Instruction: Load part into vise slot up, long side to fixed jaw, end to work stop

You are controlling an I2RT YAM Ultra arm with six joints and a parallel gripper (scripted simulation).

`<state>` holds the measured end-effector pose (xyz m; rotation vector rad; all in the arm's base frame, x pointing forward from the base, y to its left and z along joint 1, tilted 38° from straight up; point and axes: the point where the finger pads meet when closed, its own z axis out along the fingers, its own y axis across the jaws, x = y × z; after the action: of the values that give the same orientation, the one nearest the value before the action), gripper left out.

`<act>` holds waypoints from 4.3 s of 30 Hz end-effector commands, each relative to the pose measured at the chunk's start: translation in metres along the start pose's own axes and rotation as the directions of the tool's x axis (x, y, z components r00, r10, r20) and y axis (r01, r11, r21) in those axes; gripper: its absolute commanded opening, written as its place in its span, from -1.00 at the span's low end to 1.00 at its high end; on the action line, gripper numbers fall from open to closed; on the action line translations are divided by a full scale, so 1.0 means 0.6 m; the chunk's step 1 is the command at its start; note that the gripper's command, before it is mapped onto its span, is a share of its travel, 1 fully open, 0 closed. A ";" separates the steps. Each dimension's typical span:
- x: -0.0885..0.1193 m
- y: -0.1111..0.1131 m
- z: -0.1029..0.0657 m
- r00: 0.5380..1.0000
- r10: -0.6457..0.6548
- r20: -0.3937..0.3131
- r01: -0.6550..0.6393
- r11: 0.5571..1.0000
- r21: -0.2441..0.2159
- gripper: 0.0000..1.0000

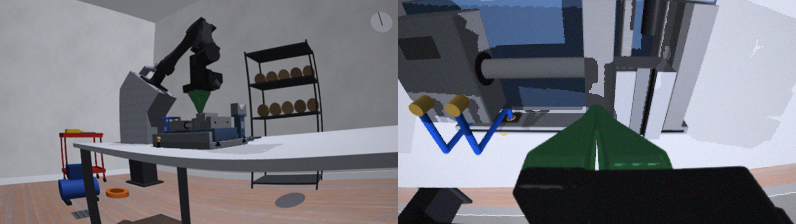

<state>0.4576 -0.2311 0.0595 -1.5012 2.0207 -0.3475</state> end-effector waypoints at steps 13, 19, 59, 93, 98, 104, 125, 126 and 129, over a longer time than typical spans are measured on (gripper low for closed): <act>0.013 -0.008 -0.007 1.000 0.013 -0.002 -0.013 1.000 0.009 -1.00; 0.013 -0.008 -0.007 1.000 0.013 -0.002 -0.013 1.000 0.009 -1.00; 0.011 -0.013 -0.001 1.000 0.005 -0.003 -0.005 1.000 0.020 -1.00; 0.006 -0.013 0.014 1.000 0.003 -0.001 -0.003 1.000 0.015 -1.00; 0.005 -0.013 0.015 1.000 0.002 0.000 -0.002 1.000 0.015 -1.00; 0.004 -0.013 0.015 1.000 0.001 0.000 -0.001 1.000 0.015 -1.00; 0.004 -0.013 0.015 1.000 0.001 0.000 -0.001 1.000 0.015 -1.00; 0.004 -0.013 0.015 1.000 0.001 0.000 -0.001 1.000 0.015 -1.00; 0.004 -0.013 0.015 1.000 0.001 0.000 -0.001 1.000 0.015 -1.00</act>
<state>0.4612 -0.2303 0.0511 -1.4994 2.0242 -0.3430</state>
